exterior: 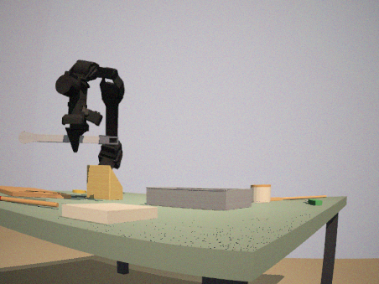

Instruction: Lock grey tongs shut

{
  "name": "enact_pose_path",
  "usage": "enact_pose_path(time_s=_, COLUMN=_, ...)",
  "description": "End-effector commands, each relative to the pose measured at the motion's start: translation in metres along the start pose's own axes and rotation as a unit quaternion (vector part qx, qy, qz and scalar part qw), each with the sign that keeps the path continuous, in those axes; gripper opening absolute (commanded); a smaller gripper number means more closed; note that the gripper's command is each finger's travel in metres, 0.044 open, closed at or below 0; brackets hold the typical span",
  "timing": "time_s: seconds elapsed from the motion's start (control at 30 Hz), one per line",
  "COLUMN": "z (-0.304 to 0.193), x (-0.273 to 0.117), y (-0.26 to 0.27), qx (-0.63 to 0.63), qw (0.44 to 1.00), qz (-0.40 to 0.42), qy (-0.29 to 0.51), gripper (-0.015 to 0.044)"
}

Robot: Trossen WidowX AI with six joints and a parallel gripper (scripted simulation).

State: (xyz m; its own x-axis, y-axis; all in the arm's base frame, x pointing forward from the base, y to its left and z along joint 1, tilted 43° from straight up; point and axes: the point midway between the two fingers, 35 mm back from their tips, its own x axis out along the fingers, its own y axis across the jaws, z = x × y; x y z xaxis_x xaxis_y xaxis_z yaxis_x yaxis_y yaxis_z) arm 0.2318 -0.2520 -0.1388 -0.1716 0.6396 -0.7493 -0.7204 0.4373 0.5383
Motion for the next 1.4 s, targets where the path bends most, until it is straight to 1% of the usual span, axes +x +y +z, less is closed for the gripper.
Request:
enact_pose_path(time_s=0.0, z=-0.011, x=-0.009, y=0.003, qx=0.006, qw=1.0, qz=-0.011, qy=0.005, gripper=-0.015)
enact_pose_path(time_s=0.37, z=-0.08, x=-0.027, y=0.042, qx=0.073, qw=0.997, qz=-0.024, qy=0.014, gripper=-0.015)
enact_pose_path(time_s=0.7, z=-0.139, x=-0.035, y=0.09, qx=0.139, qw=0.99, qz=-0.029, qy=0.02, gripper=-0.015)
enact_pose_path(time_s=1.03, z=-0.188, x=-0.034, y=0.146, qx=0.203, qw=0.979, qz=-0.027, qy=0.021, gripper=-0.015)
enact_pose_path(time_s=1.37, z=-0.226, x=-0.024, y=0.21, qx=0.266, qw=0.964, qz=-0.017, qy=0.019, gripper=-0.015)
